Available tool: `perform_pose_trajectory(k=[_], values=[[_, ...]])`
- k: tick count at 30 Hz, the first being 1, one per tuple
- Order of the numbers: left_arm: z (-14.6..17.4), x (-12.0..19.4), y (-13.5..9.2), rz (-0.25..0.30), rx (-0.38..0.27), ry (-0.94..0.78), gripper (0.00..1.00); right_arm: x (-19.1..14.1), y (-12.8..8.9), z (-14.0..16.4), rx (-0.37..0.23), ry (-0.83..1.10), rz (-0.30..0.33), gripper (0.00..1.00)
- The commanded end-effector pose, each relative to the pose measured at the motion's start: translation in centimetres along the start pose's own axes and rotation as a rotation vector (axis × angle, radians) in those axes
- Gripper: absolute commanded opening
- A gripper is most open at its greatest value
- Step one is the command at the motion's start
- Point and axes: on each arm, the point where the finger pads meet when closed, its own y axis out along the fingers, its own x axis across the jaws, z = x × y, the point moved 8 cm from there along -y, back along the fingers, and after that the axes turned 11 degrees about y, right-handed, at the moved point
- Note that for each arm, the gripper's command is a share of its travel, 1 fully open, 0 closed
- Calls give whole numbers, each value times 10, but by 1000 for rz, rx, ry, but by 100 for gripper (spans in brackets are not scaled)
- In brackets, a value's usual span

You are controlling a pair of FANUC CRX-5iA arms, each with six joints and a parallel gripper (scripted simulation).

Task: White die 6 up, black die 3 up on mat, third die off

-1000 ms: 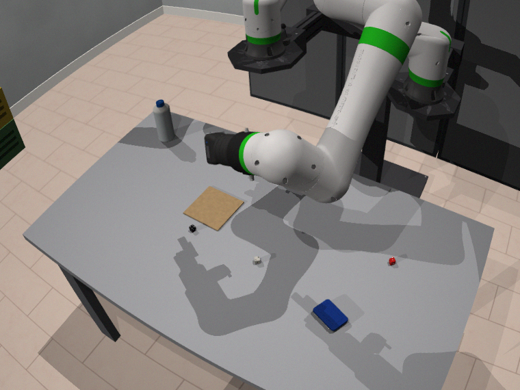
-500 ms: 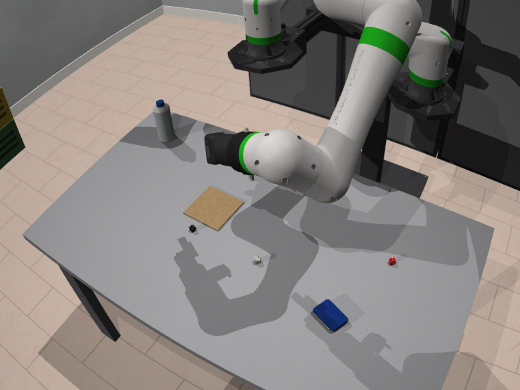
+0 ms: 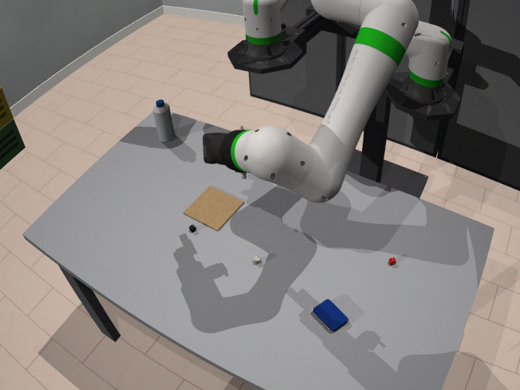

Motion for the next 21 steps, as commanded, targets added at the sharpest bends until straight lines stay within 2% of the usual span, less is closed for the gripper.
perform_pose_trajectory(k=[1, 8, 10, 21], values=[[-1, 0, 6, -9, 26, 41, 100, 0, -1, 0, -2, 0, 0, 100], [-1, 4, 29, -40, 129, 187, 100, 0, -1, 0, -2, 0, 0, 100], [-1, 4, 29, -40, 129, 187, 100, 0, -1, 0, -2, 0, 0, 100], [0, 20, 75, -100, 362, 516, 100, 0, -1, 0, -2, 0, 0, 100]])
